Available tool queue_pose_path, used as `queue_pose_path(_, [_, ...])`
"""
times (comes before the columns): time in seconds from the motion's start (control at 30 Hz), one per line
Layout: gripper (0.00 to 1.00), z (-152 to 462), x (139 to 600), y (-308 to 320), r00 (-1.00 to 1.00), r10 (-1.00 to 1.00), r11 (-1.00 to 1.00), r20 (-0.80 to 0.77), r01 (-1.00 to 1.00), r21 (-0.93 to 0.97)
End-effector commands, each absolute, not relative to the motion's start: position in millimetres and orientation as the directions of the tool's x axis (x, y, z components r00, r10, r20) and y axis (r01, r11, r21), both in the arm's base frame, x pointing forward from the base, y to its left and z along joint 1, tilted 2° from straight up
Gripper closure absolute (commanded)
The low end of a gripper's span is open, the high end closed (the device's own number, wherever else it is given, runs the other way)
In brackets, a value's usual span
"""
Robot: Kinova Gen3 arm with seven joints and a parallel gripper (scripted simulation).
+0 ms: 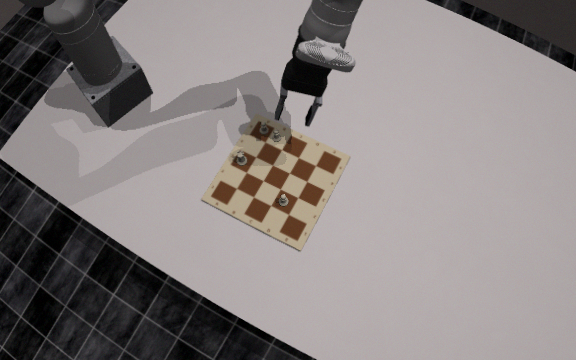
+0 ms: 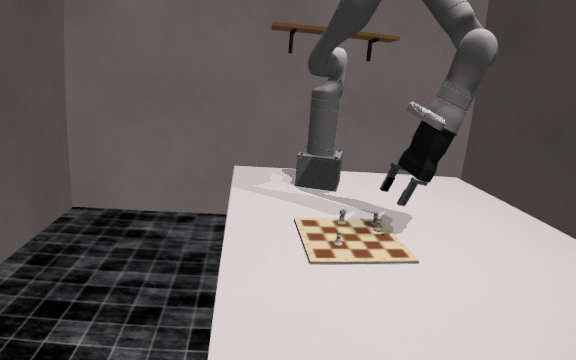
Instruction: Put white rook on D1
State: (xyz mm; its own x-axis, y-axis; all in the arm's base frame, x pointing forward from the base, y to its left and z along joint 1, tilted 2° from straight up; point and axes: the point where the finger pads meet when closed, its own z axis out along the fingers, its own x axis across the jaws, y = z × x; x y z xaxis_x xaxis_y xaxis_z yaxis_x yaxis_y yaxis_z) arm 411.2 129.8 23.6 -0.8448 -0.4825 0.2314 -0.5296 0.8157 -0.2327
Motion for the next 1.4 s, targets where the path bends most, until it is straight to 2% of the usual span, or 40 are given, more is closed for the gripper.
queue_pose_path(0.0, [0.00, 46, 411, 91, -0.860, -0.475, 0.842, 0.184, -0.506, -0.190])
queue_pose_path(0.3, [0.00, 60, 381, 57, -0.805, -0.588, 0.803, 0.078, -0.592, -0.070])
queue_pose_path(0.6, [0.00, 71, 354, 35, -0.759, -0.651, 0.759, -0.010, -0.651, -0.034])
queue_pose_path(1.37, [0.00, 72, 349, 32, -0.751, -0.660, 0.751, -0.024, -0.659, -0.032])
